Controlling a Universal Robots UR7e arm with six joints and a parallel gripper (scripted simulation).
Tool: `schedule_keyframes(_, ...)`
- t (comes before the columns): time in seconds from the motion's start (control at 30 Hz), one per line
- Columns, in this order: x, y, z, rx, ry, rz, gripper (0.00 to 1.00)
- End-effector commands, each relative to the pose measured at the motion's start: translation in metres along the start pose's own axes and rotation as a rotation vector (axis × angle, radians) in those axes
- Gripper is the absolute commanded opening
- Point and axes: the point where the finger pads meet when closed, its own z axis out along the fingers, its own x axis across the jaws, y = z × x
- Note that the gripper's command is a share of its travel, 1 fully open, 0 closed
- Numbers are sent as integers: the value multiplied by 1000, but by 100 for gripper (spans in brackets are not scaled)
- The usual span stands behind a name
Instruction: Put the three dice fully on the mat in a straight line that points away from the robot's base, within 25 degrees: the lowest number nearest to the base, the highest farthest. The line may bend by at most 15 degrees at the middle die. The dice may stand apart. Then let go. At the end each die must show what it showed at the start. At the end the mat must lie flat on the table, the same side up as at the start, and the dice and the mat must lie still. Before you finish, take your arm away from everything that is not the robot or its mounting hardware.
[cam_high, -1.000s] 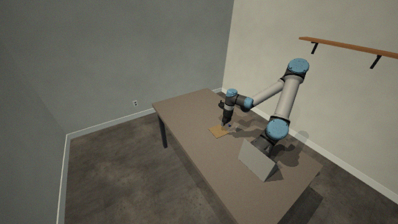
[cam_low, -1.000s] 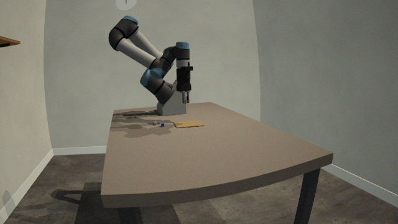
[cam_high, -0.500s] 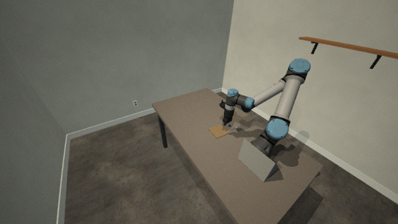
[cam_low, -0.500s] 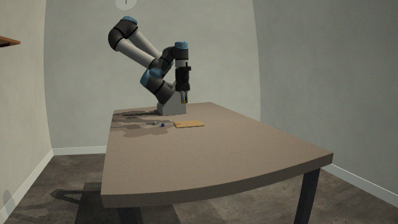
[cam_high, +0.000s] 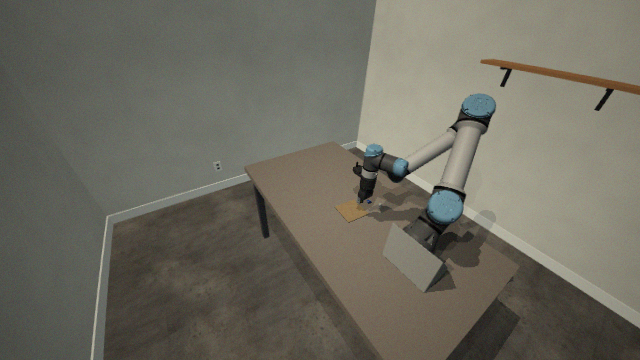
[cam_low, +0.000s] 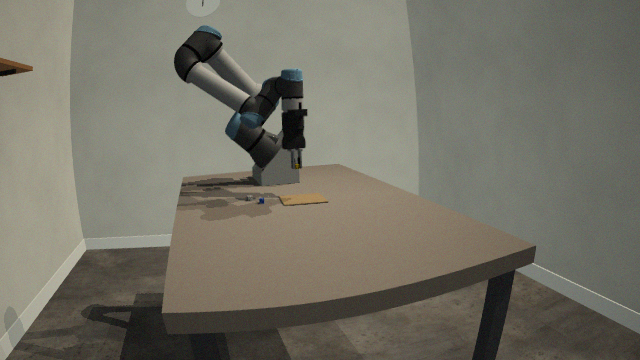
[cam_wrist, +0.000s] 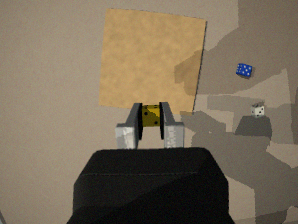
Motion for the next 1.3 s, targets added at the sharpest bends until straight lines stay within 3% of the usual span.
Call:
schedule_keyframes(0.0,0,0,8,0,0,0,34)
schedule_keyframes(0.83,0,0,75,0,0,0,34)
schedule_keyframes(1.27,0,0,87,0,0,0,34)
